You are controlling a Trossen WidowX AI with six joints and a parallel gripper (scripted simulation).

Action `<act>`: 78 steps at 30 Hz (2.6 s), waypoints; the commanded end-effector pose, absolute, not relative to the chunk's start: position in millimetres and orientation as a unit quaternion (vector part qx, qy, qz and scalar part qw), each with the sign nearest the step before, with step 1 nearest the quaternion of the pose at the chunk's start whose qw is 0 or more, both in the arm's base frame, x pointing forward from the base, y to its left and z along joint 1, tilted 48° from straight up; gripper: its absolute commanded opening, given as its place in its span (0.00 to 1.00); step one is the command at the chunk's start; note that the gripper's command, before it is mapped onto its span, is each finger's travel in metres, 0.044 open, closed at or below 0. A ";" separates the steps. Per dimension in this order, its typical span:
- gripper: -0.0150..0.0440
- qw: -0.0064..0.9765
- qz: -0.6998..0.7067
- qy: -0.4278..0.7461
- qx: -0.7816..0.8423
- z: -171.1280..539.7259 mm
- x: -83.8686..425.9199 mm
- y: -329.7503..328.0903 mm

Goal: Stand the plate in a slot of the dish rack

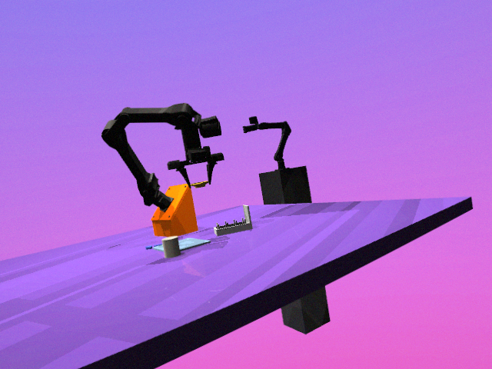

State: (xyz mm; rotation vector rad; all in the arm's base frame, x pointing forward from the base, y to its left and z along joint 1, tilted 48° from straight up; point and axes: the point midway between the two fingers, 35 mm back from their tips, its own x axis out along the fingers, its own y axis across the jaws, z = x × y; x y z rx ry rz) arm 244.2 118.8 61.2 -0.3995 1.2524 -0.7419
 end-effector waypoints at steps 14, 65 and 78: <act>0.25 0.652 -0.202 0.708 -0.184 21.9 239.7 91.5; 0.25 0.664 0.384 0.615 -0.182 -39.1 252.1 50.2; 0.25 0.700 0.478 0.475 -0.237 -38.1 259.1 37.8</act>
